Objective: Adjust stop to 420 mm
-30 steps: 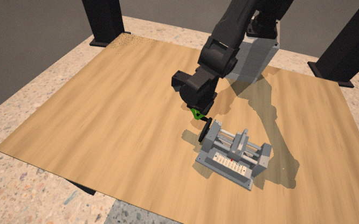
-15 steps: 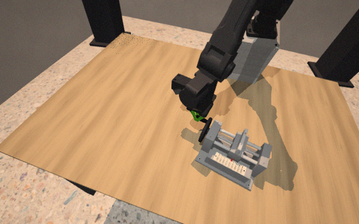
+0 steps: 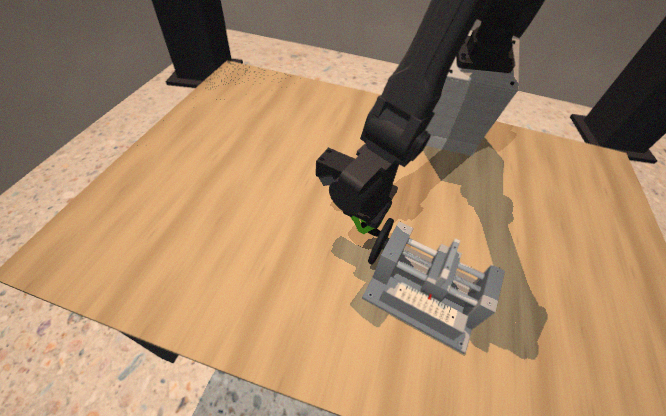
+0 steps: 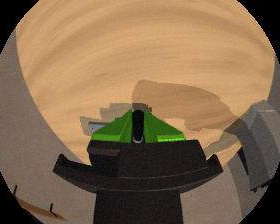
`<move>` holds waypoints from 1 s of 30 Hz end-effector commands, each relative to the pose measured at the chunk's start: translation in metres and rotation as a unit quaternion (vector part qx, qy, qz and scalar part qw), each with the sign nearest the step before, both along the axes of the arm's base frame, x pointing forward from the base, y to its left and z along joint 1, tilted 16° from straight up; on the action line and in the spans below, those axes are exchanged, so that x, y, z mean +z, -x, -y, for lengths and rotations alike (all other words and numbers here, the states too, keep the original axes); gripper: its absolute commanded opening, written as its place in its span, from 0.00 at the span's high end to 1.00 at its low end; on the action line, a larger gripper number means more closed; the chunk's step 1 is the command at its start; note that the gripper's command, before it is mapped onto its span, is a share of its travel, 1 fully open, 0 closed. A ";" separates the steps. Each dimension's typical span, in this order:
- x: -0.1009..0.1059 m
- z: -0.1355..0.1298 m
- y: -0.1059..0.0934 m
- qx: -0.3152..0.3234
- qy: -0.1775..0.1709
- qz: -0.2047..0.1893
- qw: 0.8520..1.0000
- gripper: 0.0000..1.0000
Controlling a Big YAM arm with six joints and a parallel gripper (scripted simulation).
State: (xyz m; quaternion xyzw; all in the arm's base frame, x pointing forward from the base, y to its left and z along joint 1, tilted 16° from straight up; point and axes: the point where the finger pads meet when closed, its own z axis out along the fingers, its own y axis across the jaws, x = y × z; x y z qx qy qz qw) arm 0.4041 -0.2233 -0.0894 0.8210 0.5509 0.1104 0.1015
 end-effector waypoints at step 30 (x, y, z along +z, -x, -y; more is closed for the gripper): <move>-0.004 0.014 -0.048 0.000 0.000 -0.002 1.000 0.94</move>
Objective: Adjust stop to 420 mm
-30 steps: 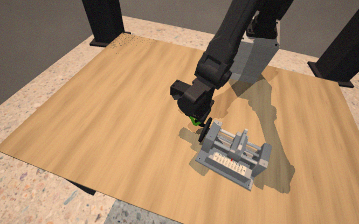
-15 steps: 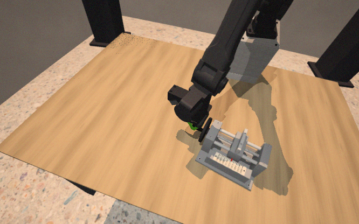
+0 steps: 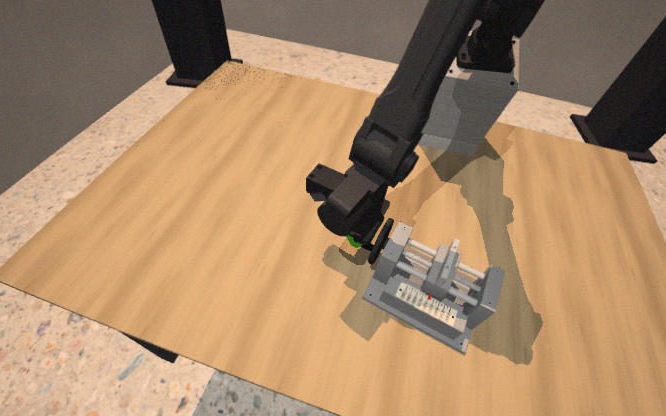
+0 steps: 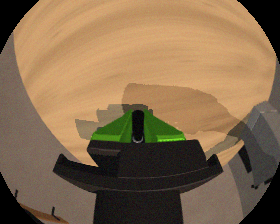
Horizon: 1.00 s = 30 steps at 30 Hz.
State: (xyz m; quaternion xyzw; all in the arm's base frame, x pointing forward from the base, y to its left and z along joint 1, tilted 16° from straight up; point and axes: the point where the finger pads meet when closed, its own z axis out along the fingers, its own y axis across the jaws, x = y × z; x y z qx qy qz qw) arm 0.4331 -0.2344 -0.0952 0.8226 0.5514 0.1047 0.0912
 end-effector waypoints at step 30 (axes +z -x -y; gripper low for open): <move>0.038 0.017 -0.050 0.001 0.013 0.023 1.000 0.94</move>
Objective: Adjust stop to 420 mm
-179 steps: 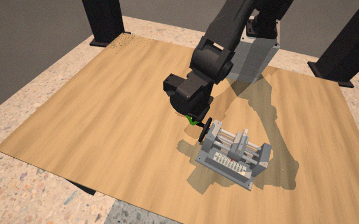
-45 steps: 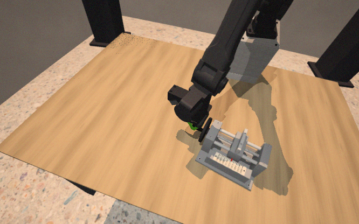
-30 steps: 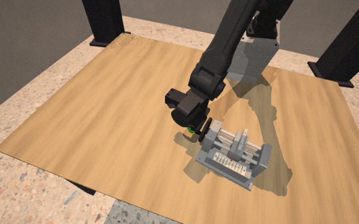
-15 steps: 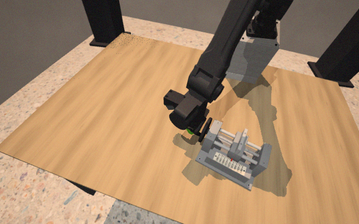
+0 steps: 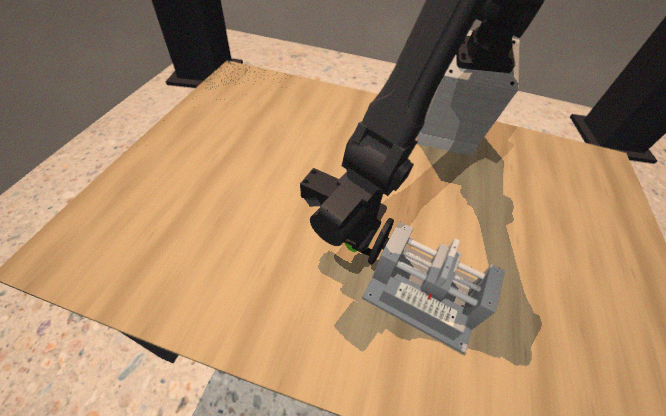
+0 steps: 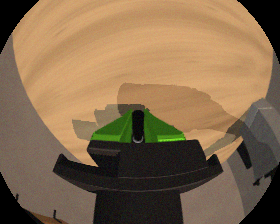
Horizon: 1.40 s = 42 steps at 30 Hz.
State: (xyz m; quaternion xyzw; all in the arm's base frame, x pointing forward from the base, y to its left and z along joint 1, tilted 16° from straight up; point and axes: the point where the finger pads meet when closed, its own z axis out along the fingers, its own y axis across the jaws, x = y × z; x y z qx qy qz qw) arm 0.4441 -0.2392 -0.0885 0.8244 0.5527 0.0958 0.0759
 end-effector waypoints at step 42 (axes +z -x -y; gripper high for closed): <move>0.071 0.017 -0.046 0.000 0.022 0.043 0.999 0.94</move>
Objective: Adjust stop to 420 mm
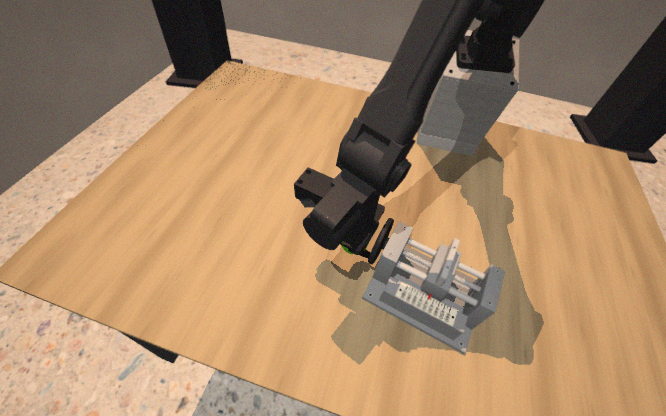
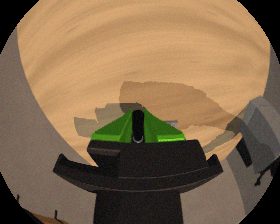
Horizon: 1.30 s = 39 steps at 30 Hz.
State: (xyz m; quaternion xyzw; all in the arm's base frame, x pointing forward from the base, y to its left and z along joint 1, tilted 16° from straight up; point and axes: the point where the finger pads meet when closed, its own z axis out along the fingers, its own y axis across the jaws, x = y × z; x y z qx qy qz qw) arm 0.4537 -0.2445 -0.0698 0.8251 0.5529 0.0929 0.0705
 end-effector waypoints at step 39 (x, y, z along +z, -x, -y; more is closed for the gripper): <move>0.063 -0.003 0.032 -0.002 0.023 0.039 0.999 0.94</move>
